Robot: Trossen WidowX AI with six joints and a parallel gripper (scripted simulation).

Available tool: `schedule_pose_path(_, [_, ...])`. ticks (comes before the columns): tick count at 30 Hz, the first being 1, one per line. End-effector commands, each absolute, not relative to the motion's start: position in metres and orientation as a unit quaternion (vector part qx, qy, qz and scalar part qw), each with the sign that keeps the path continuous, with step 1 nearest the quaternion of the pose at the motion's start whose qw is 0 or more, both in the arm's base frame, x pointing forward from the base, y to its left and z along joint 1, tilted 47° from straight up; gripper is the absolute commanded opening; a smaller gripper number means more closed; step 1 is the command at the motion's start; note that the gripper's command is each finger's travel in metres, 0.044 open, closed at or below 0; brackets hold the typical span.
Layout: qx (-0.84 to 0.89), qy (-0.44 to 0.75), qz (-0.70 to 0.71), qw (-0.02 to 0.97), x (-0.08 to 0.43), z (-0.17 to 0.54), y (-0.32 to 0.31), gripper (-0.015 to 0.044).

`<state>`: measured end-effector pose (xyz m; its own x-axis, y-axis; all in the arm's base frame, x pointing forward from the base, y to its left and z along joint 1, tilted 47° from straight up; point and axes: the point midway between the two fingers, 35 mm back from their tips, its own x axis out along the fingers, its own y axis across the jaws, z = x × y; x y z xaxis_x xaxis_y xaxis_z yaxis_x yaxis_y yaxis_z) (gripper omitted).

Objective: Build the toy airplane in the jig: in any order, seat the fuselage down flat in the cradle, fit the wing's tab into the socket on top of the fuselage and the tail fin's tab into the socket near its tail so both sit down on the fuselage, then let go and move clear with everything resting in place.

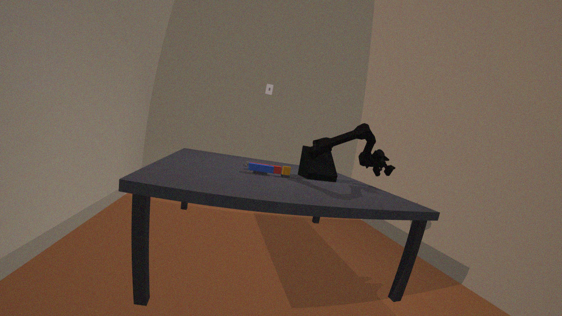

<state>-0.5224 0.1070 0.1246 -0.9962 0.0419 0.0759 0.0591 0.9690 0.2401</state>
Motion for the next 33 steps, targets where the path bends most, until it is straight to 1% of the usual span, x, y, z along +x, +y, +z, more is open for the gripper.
schedule_pose_path(1, [-0.025,-0.992,-0.122,0.035,-0.522,0.125,0.107,0.0426])
schedule_pose_path(2, [-0.026,-0.991,-0.123,0.035,-0.522,0.124,0.108,0.044])
schedule_pose_path(5, [-0.036,-0.99,-0.134,0.026,-0.52,0.122,0.12,0.044])
schedule_pose_path(11, [-0.079,-0.98,-0.184,-0.012,-0.505,0.114,0.173,0.044])
schedule_pose_path(22, [-0.167,-0.933,-0.318,-0.024,-0.481,0.163,0.242,0.044])
schedule_pose_path(33, [-0.251,-0.858,-0.444,-0.06,-0.441,0.214,0.304,0.044])
